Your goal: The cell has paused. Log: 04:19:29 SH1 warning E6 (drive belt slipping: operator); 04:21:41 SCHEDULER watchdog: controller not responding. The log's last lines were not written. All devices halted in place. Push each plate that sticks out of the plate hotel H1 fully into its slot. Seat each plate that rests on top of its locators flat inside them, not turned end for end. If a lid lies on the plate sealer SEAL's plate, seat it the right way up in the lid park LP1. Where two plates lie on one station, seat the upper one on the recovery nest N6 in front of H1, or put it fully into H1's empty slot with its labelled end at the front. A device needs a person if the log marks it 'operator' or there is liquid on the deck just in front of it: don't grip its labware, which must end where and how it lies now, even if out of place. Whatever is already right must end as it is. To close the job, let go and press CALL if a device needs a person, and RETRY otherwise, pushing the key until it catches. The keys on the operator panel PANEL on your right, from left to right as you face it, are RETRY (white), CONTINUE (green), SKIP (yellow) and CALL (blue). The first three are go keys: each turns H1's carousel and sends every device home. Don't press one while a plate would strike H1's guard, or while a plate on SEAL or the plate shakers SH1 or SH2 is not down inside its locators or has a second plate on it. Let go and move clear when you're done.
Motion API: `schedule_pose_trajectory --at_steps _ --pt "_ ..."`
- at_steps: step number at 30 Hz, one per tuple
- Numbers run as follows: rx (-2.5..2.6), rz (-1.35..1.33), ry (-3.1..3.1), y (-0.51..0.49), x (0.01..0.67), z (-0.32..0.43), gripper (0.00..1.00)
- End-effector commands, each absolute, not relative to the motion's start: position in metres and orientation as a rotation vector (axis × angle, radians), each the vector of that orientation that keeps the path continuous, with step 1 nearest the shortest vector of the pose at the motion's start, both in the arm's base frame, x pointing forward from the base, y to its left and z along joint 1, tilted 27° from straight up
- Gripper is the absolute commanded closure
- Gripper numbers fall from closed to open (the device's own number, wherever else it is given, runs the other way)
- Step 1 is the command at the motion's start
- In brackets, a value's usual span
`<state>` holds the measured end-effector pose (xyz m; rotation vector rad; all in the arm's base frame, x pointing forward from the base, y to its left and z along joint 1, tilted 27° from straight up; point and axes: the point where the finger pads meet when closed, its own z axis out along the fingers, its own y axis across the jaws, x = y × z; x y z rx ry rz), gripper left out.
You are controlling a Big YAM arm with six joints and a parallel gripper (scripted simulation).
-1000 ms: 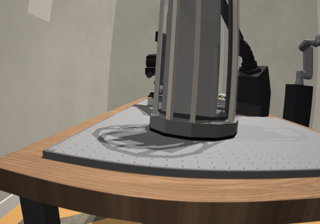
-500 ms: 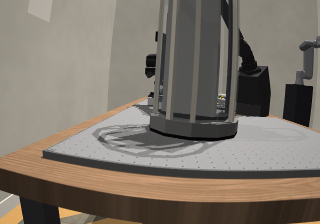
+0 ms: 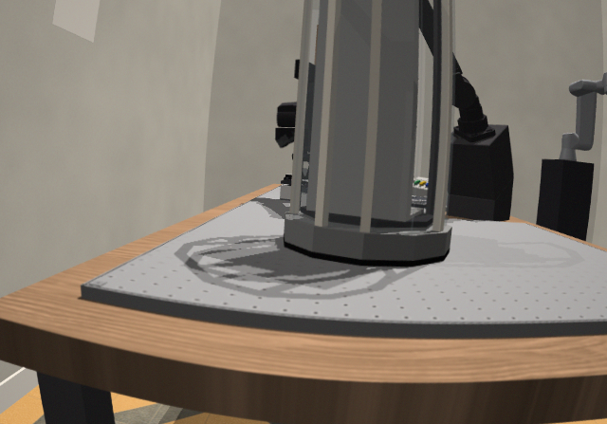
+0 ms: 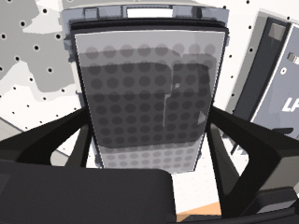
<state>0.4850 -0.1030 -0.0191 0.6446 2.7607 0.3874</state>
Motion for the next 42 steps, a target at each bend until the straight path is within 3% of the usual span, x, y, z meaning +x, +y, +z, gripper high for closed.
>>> schedule_pose_trajectory --at_steps 1,11,12,42 --pt "0.64 0.382 2.738 -0.1007 0.5038 -0.0166 0.16" --pt "0.641 0.382 2.739 -0.1006 0.5037 -0.0166 0.16" --pt "0.641 0.382 2.739 -0.1006 0.5037 -0.0166 0.0" --pt "0.646 0.388 2.752 -0.0983 0.497 -0.0211 0.0"
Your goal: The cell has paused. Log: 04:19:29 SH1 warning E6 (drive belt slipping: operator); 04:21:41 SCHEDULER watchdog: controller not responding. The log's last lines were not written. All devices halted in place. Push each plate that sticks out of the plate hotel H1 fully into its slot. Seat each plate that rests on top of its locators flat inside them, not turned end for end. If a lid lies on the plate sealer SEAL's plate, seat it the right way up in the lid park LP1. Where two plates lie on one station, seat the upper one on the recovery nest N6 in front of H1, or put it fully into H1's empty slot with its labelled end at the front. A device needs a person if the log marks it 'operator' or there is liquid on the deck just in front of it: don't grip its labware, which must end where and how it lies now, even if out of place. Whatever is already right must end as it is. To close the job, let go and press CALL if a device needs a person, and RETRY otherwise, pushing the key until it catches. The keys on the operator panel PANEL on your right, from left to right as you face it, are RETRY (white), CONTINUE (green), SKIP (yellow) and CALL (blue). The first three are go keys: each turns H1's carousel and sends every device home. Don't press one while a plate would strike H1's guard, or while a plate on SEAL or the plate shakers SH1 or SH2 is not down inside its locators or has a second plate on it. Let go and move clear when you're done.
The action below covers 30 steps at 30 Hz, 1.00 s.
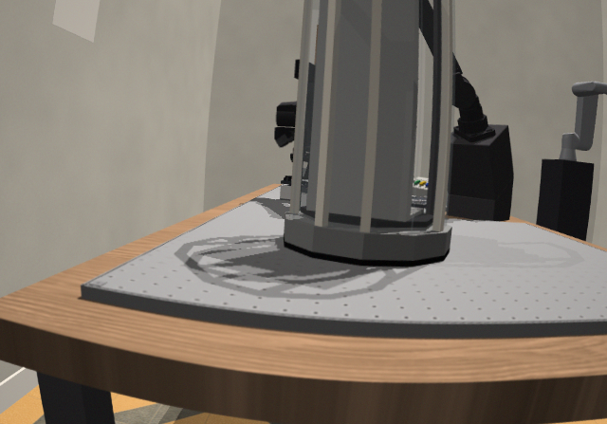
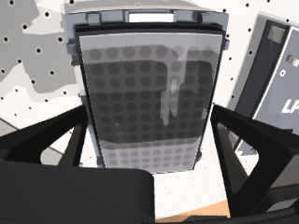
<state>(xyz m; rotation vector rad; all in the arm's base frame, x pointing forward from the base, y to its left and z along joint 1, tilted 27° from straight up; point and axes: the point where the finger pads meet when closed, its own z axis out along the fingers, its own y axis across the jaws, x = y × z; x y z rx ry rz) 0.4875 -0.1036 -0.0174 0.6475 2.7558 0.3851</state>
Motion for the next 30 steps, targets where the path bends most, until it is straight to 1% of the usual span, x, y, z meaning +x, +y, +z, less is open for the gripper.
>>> schedule_pose_trajectory --at_steps 1,24,26,30 --pt "0.646 0.388 2.752 -0.098 0.497 -0.021 0.0" --pt "0.646 0.388 2.752 -0.098 0.497 -0.021 0.0" --pt "0.664 0.381 2.733 -0.11 0.491 -0.001 0.0" --pt "0.654 0.378 2.736 -0.115 0.486 0.002 0.0"
